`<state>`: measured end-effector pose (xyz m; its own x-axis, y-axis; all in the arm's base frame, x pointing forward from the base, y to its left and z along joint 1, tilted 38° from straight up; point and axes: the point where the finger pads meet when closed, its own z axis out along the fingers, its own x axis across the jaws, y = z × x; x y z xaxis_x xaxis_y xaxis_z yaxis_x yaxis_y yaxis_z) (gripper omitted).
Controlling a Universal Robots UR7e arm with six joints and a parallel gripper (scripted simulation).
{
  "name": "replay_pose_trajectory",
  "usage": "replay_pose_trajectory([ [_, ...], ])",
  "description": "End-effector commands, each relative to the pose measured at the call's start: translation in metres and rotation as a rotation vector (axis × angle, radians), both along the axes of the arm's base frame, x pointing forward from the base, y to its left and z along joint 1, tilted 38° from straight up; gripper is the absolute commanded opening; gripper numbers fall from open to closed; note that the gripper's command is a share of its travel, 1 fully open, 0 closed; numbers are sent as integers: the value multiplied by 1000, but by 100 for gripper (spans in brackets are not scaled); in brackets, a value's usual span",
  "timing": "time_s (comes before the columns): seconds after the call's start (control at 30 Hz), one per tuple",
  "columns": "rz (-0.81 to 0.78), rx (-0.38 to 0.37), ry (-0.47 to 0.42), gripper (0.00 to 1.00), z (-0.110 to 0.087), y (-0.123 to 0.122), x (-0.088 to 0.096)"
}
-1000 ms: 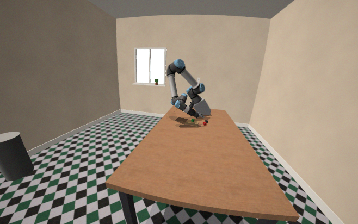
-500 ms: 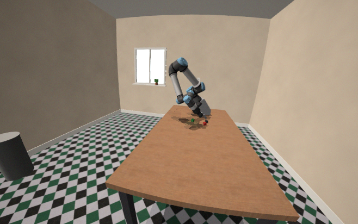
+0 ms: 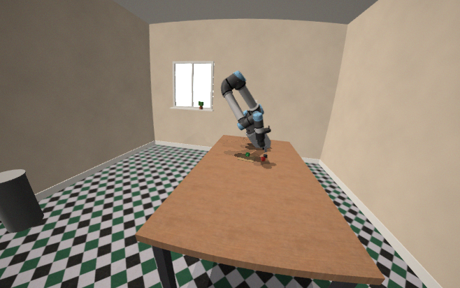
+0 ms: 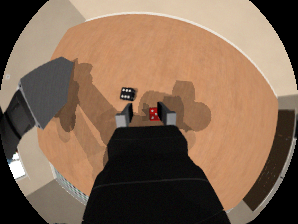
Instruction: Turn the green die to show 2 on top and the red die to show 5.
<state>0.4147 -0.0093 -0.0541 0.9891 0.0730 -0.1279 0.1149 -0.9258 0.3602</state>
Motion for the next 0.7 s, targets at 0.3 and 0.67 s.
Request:
replay_pose_trajectory([
  [0.3,13,-257,-167,87,25,17,12],
  [0.67,14,-273,-182,100,28,18,13],
])
